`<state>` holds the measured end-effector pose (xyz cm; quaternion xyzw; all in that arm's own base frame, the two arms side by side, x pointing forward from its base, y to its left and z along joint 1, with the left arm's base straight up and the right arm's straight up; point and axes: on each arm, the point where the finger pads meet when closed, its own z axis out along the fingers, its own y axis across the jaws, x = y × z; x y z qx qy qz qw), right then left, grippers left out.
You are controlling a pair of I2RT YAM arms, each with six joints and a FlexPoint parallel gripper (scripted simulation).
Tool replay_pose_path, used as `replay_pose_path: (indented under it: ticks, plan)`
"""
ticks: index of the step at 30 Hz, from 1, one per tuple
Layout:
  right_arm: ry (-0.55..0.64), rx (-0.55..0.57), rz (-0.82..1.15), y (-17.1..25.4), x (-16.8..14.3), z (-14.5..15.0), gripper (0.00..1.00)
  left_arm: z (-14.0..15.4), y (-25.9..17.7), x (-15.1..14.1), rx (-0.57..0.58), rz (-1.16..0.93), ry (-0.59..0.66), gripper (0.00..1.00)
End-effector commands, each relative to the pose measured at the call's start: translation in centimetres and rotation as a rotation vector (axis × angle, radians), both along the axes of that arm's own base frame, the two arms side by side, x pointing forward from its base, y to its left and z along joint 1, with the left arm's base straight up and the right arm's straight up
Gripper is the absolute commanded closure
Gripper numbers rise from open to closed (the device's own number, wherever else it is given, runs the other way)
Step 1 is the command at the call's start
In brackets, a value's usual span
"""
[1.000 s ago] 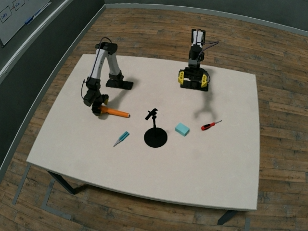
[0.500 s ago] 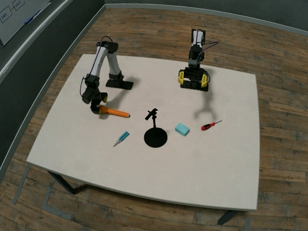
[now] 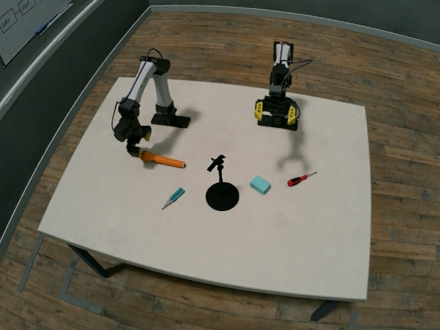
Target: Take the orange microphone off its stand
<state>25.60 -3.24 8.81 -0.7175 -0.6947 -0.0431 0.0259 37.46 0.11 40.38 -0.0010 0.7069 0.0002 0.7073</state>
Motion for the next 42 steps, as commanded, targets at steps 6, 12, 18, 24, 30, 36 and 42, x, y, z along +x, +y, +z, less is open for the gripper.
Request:
replay_pose_path:
  ticks: [6, 12, 18, 24, 30, 36, 42]
  plan:
    - [-0.041, -0.009, 0.004, -0.1, 0.7, 0.9, 0.0, 2.5, -0.4, -0.1, 0.009, -0.016, -0.058, 0.02]
    - [-0.265, -0.096, 0.243, -0.3, 4.1, 2.3, 0.0, 2.6, -0.5, -0.2, 0.009, -0.017, -0.064, 0.02]
    - [-0.416, -0.165, 0.392, -0.6, 6.3, 4.1, 0.0, 2.5, -0.5, -0.2, 0.009, -0.019, -0.06, 0.02]
    - [-0.615, -0.295, 0.587, 0.0, 9.1, 7.8, 0.0, 2.5, -0.5, -0.1, 0.009, -0.02, -0.06, 0.02]
    - [-0.776, -0.453, 0.733, -0.2, 10.9, 11.7, 0.0, 1.6, -0.6, 0.0, 0.009, -0.022, -0.044, 0.02]
    - [-0.866, -0.565, 0.825, -0.1, 11.9, 14.2, 0.0, 0.8, -0.1, -0.2, 0.009, -0.006, -0.023, 0.02]
    - [-0.937, -0.656, 0.892, 0.6, 12.3, 16.6, 0.0, -0.1, -0.2, -0.4, 0.009, -0.013, -0.001, 0.02]
